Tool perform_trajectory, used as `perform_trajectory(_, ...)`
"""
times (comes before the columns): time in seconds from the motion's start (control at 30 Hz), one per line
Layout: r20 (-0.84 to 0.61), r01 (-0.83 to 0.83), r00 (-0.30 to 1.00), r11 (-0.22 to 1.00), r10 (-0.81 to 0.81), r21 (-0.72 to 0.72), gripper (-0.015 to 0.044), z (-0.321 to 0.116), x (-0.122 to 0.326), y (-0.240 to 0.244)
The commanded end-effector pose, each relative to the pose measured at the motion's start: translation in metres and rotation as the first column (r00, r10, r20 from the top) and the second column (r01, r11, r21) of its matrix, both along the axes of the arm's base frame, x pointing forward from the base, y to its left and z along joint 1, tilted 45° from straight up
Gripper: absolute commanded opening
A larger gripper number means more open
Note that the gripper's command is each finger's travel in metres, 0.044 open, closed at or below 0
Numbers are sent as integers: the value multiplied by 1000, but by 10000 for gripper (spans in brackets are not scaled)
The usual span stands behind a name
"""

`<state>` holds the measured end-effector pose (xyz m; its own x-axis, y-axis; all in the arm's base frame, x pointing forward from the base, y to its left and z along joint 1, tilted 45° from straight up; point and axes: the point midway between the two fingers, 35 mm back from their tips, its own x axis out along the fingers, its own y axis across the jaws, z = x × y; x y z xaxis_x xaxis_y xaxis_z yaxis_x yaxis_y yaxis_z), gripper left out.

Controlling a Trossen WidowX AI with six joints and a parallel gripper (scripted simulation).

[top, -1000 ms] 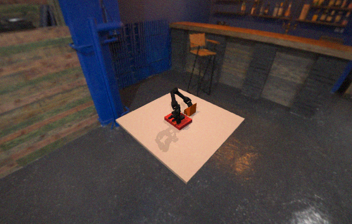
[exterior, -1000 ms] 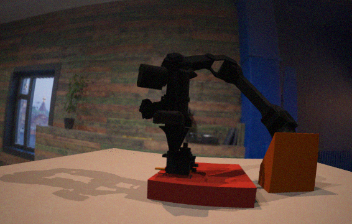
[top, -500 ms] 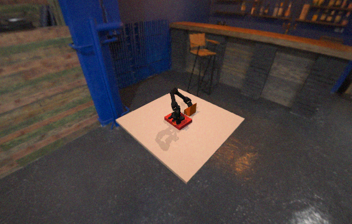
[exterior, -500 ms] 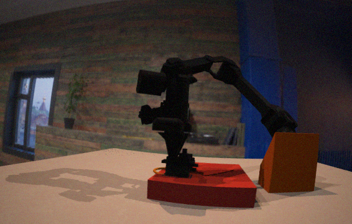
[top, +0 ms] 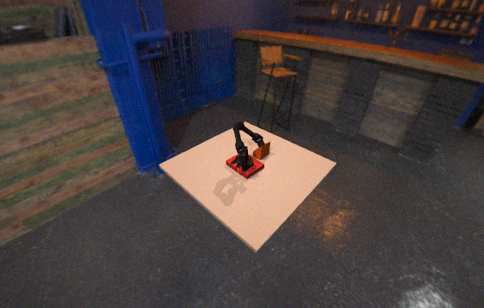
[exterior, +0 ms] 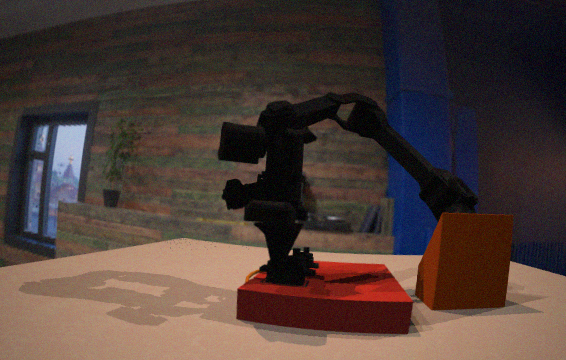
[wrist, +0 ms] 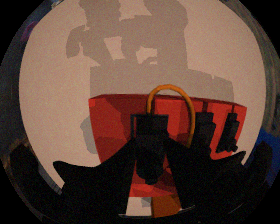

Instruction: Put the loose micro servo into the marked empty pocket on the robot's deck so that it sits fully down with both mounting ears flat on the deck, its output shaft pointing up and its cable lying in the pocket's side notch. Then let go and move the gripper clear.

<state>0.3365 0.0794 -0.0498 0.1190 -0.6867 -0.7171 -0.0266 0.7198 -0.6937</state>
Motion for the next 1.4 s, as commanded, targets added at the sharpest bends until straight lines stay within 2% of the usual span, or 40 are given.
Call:
perform_trajectory(0.0,-2,-7,1000,1000,7,-6,0,-2,0,-2)
perform_trajectory(0.43,-1,-7,1000,1000,7,-7,0,-12,2,-13)
perform_trajectory(0.67,-2,-7,1000,1000,7,-7,184,-12,2,-11)
perform_trajectory(1.0,-2,-7,1000,1000,7,-5,187,14,-7,12)
perform_trajectory(1.03,-4,-18,1000,1000,18,-10,214,12,-8,12)
perform_trajectory(1.13,-6,-18,1000,1000,18,-2,292,19,-29,23)
perform_trajectory(1.3,-11,-11,1000,1000,11,2,424,43,-97,45)
perform_trajectory(1.37,-10,-8,1000,1000,8,-2,440,50,-117,47)
